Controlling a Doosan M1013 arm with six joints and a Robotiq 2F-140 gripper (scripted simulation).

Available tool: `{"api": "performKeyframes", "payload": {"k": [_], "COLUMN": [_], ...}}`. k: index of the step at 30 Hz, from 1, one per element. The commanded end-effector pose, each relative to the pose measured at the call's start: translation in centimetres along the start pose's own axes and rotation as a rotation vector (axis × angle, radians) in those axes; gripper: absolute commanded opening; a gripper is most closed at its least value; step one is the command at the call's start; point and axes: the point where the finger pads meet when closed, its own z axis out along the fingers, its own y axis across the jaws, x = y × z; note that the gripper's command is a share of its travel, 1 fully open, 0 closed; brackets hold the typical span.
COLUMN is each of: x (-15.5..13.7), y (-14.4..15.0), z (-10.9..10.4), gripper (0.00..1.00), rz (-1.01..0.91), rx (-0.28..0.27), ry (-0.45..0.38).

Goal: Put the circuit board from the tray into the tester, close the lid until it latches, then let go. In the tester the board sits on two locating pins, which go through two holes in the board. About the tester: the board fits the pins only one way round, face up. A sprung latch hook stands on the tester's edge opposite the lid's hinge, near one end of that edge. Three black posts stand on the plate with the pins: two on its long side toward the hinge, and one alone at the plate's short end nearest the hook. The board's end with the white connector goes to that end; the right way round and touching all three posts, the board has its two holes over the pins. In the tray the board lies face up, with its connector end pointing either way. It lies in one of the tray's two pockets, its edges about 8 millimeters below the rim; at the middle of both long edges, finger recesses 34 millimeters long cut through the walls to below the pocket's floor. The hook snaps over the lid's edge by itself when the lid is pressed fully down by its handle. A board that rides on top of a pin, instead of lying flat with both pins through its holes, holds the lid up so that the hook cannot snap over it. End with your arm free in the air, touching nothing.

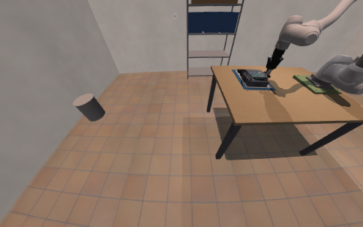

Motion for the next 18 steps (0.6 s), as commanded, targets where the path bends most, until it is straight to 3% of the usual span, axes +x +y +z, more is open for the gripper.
{"api": "performKeyframes", "payload": {"k": [1, 16, 17, 18], "x": [0.0, 0.0, 0.0, 0.0], "y": [0.02, 0.02, 0.02, 0.02], "z": [0.08, 0.08, 0.08, 0.08], "gripper": [0.0, 0.0, 0.3, 0.3], "rz": [0.0, 0.0, 0.0, 0.0], "rx": [0.0, 0.0, 0.0, 0.0], "ry": [0.0, 0.0, 0.0, 0.0]}}
